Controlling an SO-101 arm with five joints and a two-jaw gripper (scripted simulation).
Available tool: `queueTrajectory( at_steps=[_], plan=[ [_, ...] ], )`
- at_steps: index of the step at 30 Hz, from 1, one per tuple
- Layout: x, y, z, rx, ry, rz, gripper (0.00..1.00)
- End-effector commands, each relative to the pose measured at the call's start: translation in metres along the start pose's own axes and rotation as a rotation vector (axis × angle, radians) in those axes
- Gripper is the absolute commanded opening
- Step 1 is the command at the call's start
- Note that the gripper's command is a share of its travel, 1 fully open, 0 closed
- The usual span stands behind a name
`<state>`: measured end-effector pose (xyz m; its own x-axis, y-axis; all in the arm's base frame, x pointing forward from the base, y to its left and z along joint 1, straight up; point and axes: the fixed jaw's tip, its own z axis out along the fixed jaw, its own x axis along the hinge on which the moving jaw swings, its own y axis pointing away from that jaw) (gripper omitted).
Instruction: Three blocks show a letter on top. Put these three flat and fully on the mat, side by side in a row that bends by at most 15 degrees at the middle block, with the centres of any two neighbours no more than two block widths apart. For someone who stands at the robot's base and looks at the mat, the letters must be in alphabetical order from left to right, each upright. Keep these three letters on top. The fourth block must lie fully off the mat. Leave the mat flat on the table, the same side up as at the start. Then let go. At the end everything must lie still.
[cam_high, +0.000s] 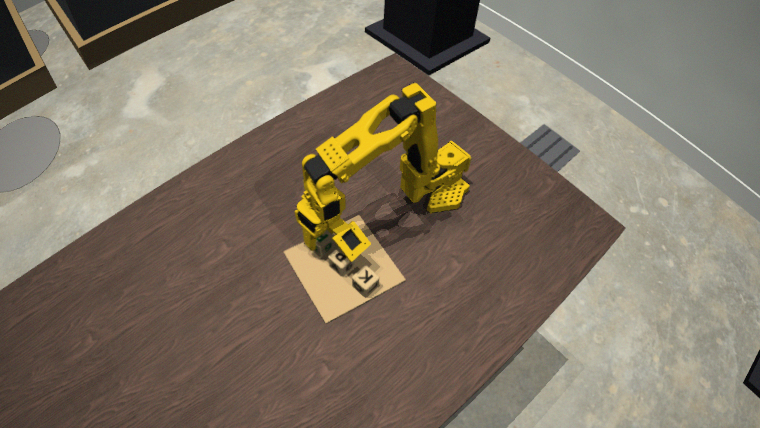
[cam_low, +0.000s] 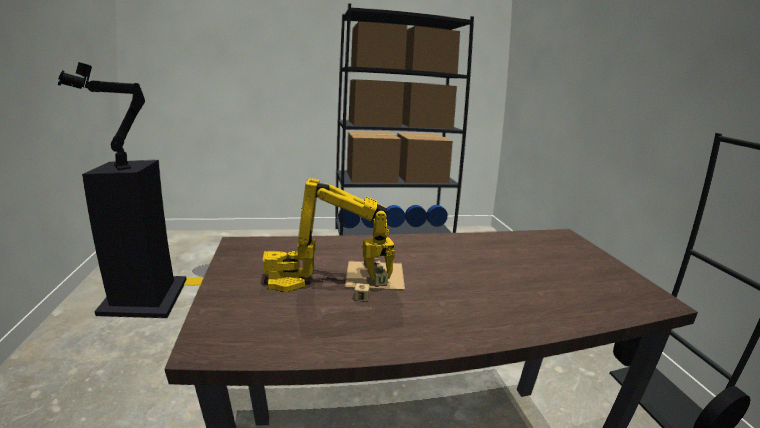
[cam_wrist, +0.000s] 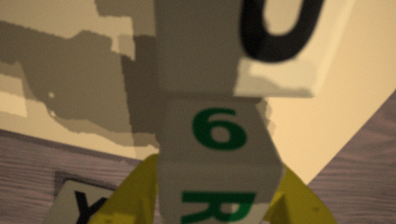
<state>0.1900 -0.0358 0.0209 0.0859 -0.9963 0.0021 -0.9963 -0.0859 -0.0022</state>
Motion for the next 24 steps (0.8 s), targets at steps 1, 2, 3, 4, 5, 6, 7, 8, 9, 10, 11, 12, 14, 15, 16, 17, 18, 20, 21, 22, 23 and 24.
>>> queueTrajectory(
  at_steps=[1,2,3,4,5,6,7,8,9,10,11,12,14,15,16,17,18,20,21,22,23,24],
  plan=[
    [0.0046,-0.0145,-0.0163,0.109,0.028,0.000,0.05],
    [0.0046,-0.0145,-0.0163,0.109,0.028,0.000,0.08],
    [0.0046,-0.0145,-0.0163,0.109,0.028,0.000,0.10],
    [0.0046,-0.0145,-0.0163,0.109,0.028,0.000,0.12],
    [0.0046,-0.0145,-0.0163,0.109,0.028,0.000,0.14],
    [0.0046,-0.0145,-0.0163,0.109,0.028,0.000,0.15],
    [0.0046,-0.0145,-0.0163,0.109,0.028,0.000,0.16],
    [0.0046,-0.0145,-0.0163,0.109,0.028,0.000,0.17],
    [0.0046,-0.0145,-0.0163,0.109,0.028,0.000,0.17],
    [0.0046,-0.0145,-0.0163,0.109,0.028,0.000,0.17],
    [0.0046,-0.0145,-0.0163,0.109,0.028,0.000,0.17],
    [0.0046,-0.0145,-0.0163,0.109,0.028,0.000,0.17],
    [0.0046,-0.0145,-0.0163,0.109,0.028,0.000,0.17],
    [0.0046,-0.0145,-0.0163,0.109,0.028,0.000,0.17],
    [0.0046,-0.0145,-0.0163,0.109,0.028,0.000,0.18],
    [0.0046,-0.0145,-0.0163,0.109,0.028,0.000,0.18],
    [0.0046,-0.0145,-0.0163,0.109,0.028,0.000,0.18],
    [0.0046,-0.0145,-0.0163,0.109,0.028,0.000,0.20],
    [0.0046,-0.0145,-0.0163,0.109,0.028,0.000,0.20],
    [0.0046,-0.0145,-0.0163,0.109,0.028,0.000,0.21],
    [0.0046,-0.0145,-0.0163,0.109,0.028,0.000,0.22],
    [0.0046,-0.0145,-0.0163,0.109,0.028,0.000,0.23]
  ],
)
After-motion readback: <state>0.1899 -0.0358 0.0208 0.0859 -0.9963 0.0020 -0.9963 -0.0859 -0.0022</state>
